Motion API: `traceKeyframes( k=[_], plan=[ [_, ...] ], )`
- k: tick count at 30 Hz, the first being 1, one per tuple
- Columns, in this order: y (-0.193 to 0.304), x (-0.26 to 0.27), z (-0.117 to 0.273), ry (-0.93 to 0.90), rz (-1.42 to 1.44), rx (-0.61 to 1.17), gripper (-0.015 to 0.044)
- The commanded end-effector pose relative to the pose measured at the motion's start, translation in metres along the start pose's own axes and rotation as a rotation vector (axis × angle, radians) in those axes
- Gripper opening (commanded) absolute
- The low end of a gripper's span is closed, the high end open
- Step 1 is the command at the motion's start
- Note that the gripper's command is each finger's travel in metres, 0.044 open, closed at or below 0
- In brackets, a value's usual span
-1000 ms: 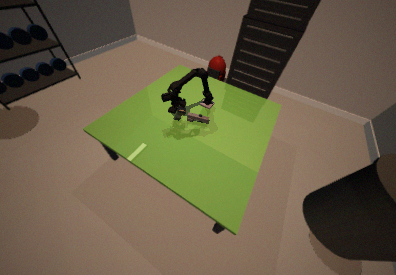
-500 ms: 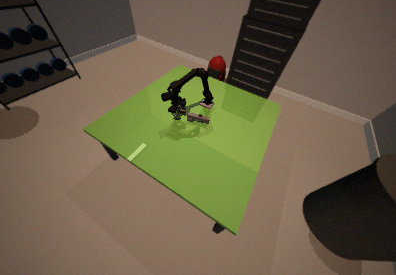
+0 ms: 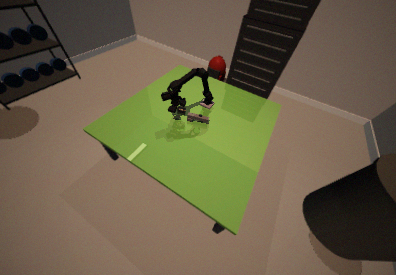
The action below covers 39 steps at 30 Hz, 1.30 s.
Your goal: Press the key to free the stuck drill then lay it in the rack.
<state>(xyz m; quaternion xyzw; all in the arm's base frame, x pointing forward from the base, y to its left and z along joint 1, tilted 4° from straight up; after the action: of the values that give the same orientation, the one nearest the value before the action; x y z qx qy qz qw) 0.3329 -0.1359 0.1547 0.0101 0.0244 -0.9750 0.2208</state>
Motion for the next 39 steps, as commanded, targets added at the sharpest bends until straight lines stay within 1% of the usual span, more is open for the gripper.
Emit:
traceKeyframes(
  k=[1, 21, 39],
  plan=[
    [0.001, 0.003, 0.001, 0.001, 0.001, 0.005, 0.0],
    [0.003, 0.039, -0.009, -0.002, 0.001, 0.005, 0.0],
    [0.009, 0.067, -0.009, -0.004, 0.001, 0.005, 0.0]
  ],
)
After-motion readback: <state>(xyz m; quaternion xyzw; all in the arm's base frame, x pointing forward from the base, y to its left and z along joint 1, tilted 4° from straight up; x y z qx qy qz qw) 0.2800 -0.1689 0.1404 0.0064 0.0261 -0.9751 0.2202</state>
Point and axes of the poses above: the point midway between the two fingers, 35 mm back from their tips, its own z axis back along the fingers, its own x axis across the jaws, y = z × x, the point moved 8 cm from there along z, back along the fingers, and after that the axes turned 3 degrees about z, right-handed, at the moved point
